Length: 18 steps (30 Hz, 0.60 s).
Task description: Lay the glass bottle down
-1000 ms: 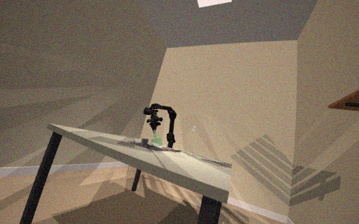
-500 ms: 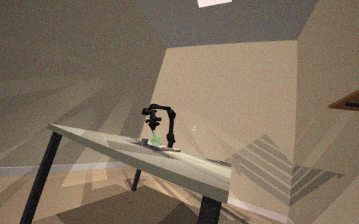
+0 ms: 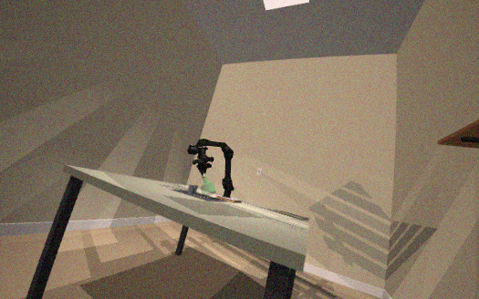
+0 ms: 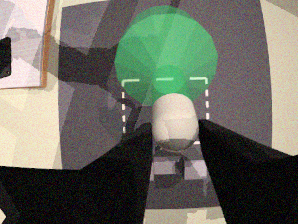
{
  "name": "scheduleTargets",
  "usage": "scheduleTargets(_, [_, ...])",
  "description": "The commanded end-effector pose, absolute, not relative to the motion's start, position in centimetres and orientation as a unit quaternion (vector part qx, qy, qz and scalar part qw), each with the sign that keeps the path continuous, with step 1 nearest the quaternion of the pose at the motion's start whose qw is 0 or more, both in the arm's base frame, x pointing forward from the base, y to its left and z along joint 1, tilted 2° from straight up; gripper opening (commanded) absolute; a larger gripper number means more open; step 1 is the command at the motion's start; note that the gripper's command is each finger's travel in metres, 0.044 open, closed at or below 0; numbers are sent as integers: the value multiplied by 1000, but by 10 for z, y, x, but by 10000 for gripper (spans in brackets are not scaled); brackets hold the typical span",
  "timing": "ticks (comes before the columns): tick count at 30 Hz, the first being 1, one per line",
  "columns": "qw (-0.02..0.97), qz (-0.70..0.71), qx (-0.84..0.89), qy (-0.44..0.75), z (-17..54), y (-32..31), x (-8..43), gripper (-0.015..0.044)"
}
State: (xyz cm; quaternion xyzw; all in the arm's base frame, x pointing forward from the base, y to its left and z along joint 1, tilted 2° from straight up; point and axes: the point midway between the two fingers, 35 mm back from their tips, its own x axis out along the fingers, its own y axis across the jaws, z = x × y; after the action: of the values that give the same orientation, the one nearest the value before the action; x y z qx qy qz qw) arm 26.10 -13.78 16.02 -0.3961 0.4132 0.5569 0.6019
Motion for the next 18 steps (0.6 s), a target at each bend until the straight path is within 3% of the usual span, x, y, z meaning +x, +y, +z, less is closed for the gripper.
scheduleTargets(1, [600,556,-398,416,157,-147,260,104])
scheduleTargets(18, [607,558,-392,407,151,-160,258,104])
